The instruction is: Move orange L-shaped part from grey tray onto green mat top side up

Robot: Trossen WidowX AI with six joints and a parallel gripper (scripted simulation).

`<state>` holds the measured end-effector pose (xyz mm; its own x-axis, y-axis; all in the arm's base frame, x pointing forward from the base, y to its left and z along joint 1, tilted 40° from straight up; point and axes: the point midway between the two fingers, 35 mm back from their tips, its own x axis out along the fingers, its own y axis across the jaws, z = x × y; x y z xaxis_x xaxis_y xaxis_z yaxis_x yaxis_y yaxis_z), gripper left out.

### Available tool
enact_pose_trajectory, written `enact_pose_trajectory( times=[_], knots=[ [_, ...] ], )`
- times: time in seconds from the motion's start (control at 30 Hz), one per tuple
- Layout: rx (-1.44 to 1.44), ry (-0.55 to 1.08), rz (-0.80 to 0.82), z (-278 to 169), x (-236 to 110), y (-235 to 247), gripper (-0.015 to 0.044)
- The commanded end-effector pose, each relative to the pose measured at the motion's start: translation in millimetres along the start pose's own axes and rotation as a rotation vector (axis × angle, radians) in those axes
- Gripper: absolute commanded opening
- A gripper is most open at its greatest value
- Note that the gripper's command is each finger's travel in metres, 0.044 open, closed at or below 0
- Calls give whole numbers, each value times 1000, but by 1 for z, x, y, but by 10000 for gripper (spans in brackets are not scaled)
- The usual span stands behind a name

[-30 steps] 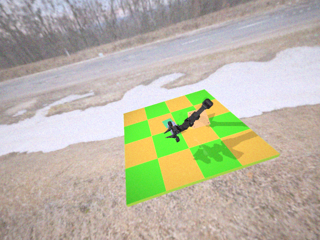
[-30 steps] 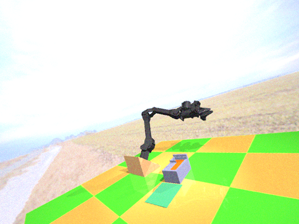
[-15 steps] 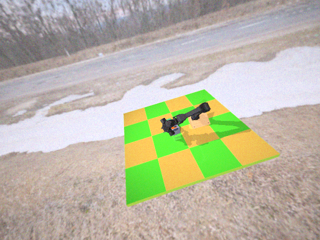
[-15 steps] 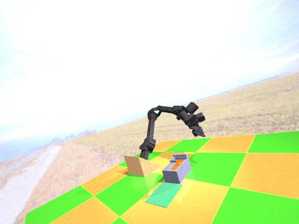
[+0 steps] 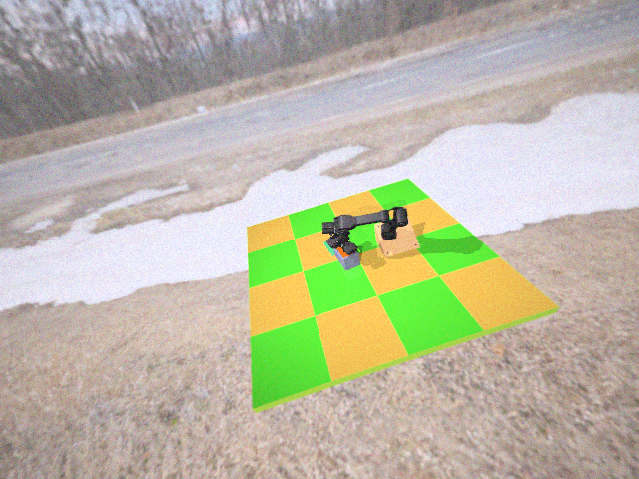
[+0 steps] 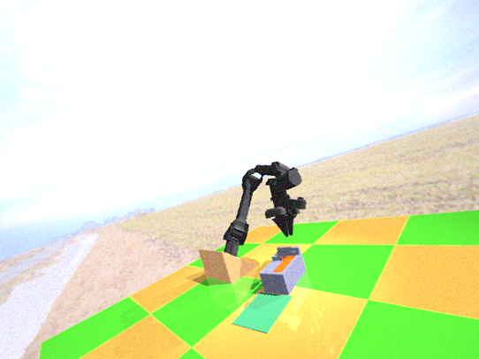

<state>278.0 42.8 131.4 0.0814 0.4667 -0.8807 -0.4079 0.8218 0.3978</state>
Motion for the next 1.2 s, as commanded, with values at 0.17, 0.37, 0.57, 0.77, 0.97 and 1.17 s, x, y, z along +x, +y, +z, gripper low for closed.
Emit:
enact_pose_trajectory(
  times=[0.17, 0.37, 0.57, 0.77, 0.97, 1.17],
  knots=[
    [144, 60, 248, -25, -12, 8, 180],
    [144, 60, 246, -24, 1, 11, 180],
    [143, 58, 249, -27, 57, 26, 180],
    [143, 58, 250, -28, 59, 27, 180],
    [143, 58, 250, -28, 66, 29, 180],
    [143, 58, 250, -28, 76, 31, 180]
  ],
)
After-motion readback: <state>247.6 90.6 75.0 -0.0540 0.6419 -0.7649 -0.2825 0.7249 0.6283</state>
